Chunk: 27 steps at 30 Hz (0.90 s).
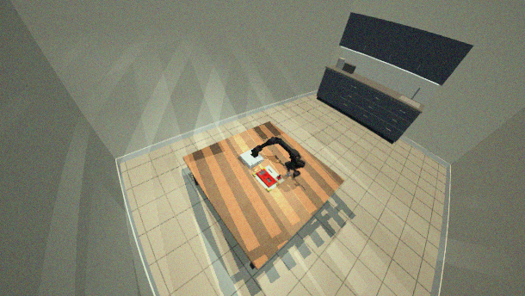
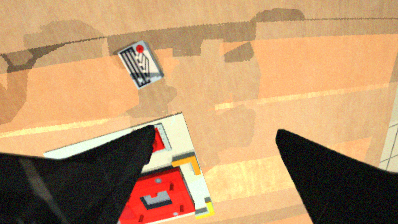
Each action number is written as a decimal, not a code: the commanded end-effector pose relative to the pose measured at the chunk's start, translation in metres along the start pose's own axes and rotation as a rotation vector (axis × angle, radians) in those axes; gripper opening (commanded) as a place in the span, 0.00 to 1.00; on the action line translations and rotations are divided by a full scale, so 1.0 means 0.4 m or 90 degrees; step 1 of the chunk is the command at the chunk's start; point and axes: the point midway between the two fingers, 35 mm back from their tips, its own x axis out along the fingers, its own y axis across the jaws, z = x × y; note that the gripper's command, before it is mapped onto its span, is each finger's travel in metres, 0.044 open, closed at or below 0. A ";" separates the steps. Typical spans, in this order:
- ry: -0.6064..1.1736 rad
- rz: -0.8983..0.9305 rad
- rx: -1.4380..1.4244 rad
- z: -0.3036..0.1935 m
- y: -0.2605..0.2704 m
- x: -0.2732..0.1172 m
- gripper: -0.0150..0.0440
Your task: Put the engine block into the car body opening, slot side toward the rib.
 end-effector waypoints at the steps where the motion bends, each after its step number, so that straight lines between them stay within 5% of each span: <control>1: 0.003 0.031 -0.072 0.034 0.045 -0.004 1.00; 15: 0.011 0.112 -0.263 0.110 0.168 -0.023 1.00; 21: 0.011 0.112 -0.263 0.101 0.195 0.139 1.00; 27: 0.011 0.112 -0.263 0.102 0.202 0.170 1.00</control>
